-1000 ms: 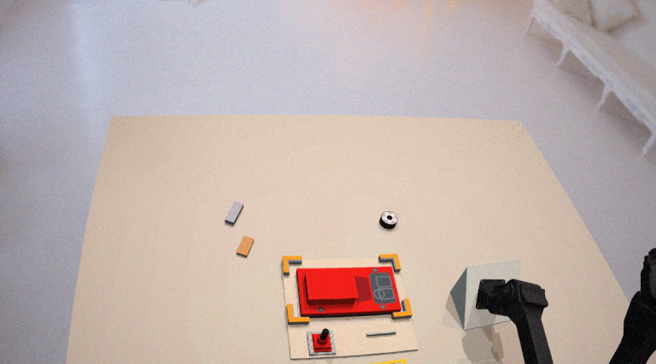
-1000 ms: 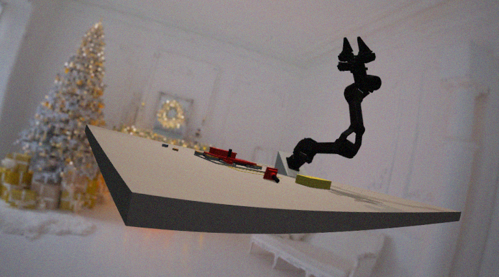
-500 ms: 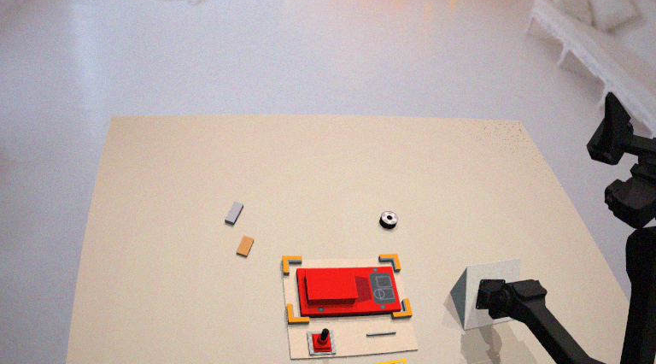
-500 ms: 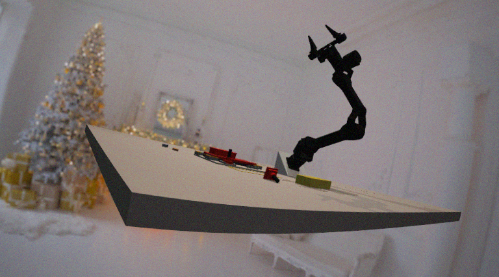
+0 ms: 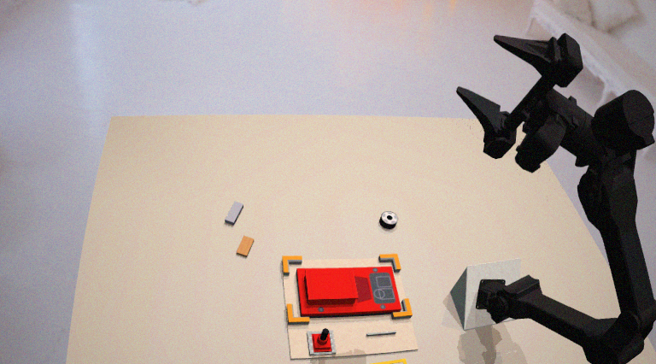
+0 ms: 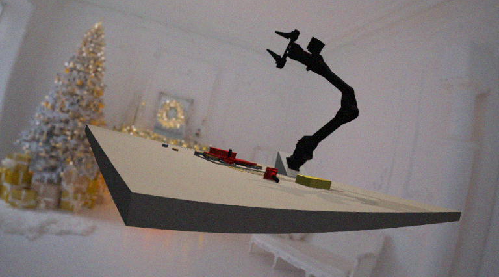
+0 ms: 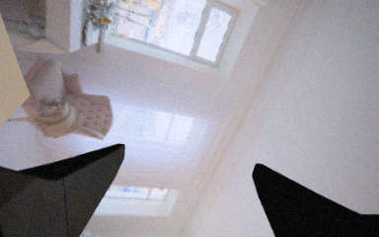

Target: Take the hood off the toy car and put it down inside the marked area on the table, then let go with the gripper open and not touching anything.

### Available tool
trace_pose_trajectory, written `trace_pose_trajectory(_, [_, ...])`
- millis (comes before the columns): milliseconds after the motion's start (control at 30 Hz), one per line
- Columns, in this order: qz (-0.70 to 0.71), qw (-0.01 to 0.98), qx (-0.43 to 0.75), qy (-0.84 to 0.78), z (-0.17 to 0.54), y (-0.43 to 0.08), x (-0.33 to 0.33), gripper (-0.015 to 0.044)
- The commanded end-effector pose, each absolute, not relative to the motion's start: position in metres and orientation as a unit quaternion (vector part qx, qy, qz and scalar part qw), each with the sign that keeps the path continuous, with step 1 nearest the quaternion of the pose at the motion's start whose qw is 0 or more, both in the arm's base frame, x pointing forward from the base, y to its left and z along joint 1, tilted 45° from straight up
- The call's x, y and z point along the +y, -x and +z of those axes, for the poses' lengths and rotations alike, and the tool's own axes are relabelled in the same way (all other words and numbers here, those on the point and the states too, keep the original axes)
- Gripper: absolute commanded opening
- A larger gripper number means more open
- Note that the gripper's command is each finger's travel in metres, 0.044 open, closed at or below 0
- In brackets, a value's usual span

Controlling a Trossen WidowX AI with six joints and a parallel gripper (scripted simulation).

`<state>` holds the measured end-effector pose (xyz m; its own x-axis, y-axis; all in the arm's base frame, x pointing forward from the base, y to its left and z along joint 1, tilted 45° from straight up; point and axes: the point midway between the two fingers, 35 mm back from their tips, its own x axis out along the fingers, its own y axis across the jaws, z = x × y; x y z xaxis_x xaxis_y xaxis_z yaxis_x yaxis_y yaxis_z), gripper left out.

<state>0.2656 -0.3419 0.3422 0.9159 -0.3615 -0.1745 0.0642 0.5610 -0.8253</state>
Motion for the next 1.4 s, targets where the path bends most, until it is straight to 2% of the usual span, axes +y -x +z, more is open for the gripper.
trace_pose_trajectory(0, [-0.082, 0.899, 0.187, 0.387, 0.31, -0.29, -0.338, 0.044])
trace_pose_trajectory(300, [0.038, 0.94, 0.273, 0.2, 0.216, -0.345, -0.297, 0.044])
trace_pose_trajectory(600, [0.131, 0.92, 0.365, 0.051, 0.144, -0.373, -0.239, 0.044])
trace_pose_trajectory(900, [0.228, 0.829, 0.502, -0.092, 0.07, -0.378, -0.159, 0.044])
trace_pose_trajectory(1167, [0.289, 0.67, 0.649, -0.216, 0.022, -0.353, -0.08, 0.044])
trace_pose_trajectory(1367, [0.295, 0.635, 0.675, -0.233, 0.016, -0.347, -0.068, 0.044])
